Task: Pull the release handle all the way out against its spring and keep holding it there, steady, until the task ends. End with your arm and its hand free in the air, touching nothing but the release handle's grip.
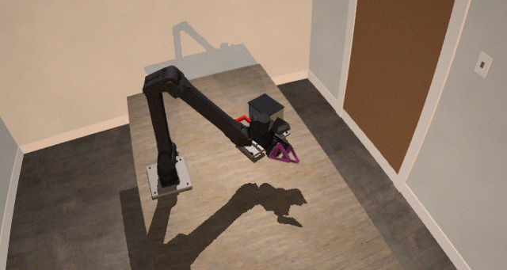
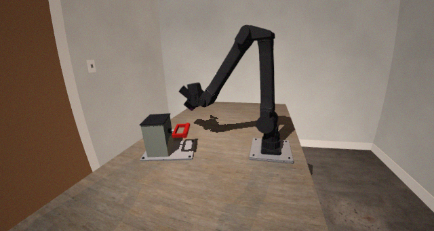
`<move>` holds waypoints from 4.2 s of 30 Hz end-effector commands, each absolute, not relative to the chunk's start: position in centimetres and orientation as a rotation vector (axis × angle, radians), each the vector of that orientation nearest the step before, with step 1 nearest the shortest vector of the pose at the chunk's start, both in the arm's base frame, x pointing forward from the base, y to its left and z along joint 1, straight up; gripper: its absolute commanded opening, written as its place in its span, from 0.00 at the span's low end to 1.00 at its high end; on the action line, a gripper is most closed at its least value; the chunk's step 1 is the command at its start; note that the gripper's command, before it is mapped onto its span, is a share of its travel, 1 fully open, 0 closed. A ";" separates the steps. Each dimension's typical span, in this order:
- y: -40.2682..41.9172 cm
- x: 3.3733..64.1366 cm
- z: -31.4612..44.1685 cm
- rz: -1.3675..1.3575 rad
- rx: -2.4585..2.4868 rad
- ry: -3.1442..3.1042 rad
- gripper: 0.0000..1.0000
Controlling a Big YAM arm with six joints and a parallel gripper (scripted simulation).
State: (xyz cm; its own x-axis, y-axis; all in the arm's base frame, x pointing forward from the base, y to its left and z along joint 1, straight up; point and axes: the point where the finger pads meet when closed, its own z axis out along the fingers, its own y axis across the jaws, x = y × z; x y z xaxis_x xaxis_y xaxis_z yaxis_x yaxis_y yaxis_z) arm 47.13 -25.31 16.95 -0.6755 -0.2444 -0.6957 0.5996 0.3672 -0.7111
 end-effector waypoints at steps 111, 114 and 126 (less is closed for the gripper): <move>-11.7 44.9 19.4 -1.049 -0.903 2.155 1.00; -11.7 44.9 19.4 -1.049 -0.903 2.155 1.00; -11.6 45.4 20.1 -1.052 -0.898 2.140 1.00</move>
State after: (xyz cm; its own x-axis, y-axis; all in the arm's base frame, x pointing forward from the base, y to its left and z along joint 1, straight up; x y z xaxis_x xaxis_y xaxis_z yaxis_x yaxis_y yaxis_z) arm 42.80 -11.77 16.26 -0.6285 -0.7592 -0.1692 -0.3611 0.4774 -0.8010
